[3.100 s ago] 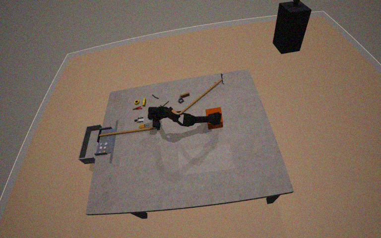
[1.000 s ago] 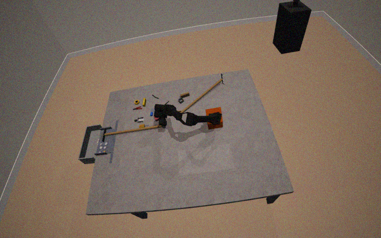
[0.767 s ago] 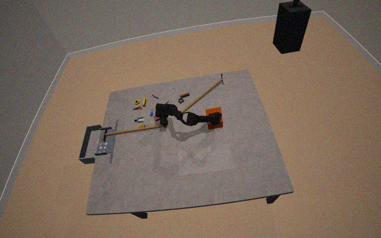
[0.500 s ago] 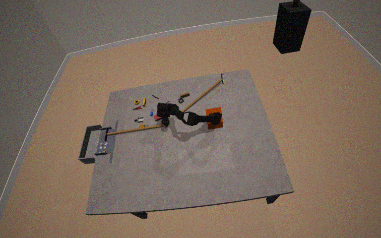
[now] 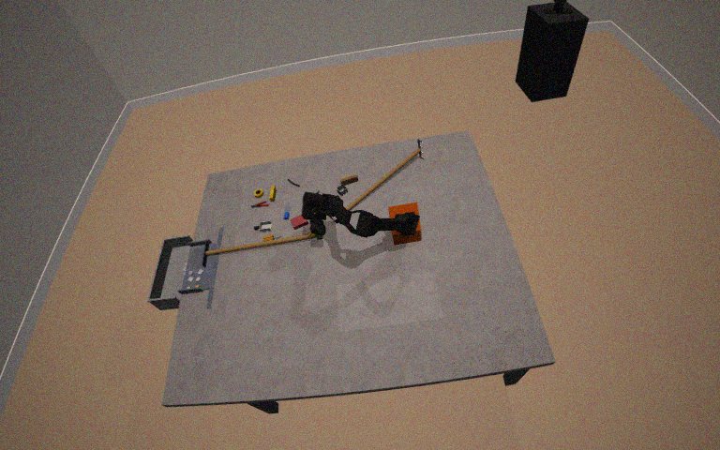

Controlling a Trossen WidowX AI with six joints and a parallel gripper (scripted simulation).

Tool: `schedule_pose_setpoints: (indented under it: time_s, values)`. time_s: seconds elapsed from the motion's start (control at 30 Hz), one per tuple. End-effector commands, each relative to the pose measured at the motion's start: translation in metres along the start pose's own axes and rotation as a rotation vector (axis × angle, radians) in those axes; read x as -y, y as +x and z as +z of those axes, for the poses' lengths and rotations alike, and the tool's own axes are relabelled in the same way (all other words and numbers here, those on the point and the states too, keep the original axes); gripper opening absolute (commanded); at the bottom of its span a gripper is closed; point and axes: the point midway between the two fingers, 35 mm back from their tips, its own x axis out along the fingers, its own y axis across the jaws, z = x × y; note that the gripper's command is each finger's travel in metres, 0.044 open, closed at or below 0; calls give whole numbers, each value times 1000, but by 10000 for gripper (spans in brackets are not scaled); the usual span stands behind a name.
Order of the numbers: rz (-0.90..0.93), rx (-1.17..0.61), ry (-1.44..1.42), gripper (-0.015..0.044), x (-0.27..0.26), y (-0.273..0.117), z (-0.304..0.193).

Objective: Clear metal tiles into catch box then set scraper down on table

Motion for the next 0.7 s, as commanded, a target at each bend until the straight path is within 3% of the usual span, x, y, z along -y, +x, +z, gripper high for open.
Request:
schedule_pose_setpoints:
  time_s: [0.0,0.67]
  values:
    - [-6,12,0,0,2,-7,-1]
    - [-6,14,2,0,2,-25,-28]
